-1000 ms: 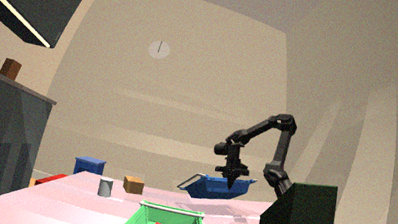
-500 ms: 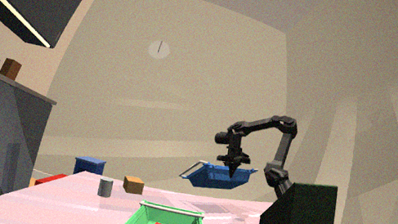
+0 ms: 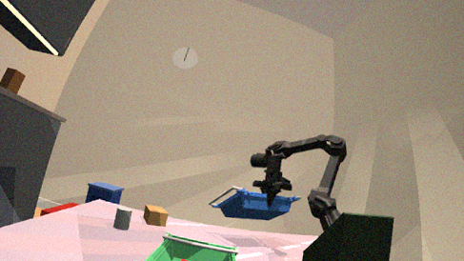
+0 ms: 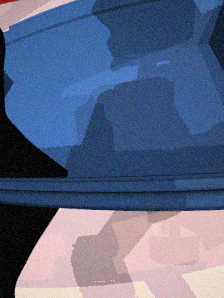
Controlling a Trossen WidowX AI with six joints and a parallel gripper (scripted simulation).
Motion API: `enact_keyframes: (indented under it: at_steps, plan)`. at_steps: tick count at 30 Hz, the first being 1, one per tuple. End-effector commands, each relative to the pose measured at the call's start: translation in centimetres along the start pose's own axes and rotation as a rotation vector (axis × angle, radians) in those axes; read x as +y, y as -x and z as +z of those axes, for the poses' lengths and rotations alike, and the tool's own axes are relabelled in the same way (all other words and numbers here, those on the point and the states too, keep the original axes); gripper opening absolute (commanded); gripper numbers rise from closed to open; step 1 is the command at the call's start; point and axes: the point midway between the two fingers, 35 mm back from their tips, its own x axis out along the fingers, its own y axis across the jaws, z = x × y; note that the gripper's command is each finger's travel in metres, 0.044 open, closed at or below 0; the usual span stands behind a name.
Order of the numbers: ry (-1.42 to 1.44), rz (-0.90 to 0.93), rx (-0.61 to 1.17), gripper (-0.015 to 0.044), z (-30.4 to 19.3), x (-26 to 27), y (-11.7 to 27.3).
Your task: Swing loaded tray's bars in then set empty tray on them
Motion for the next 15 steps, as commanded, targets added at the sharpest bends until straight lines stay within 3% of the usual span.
enact_keyframes:
  at_steps: [1,15]
  plan:
    - [-0.015,0.025,0.005,0.0000,0.1,0.5,0.5]
    - [0.049,-0.005,0.024,0.0000,-2.2,0.7,-0.2]
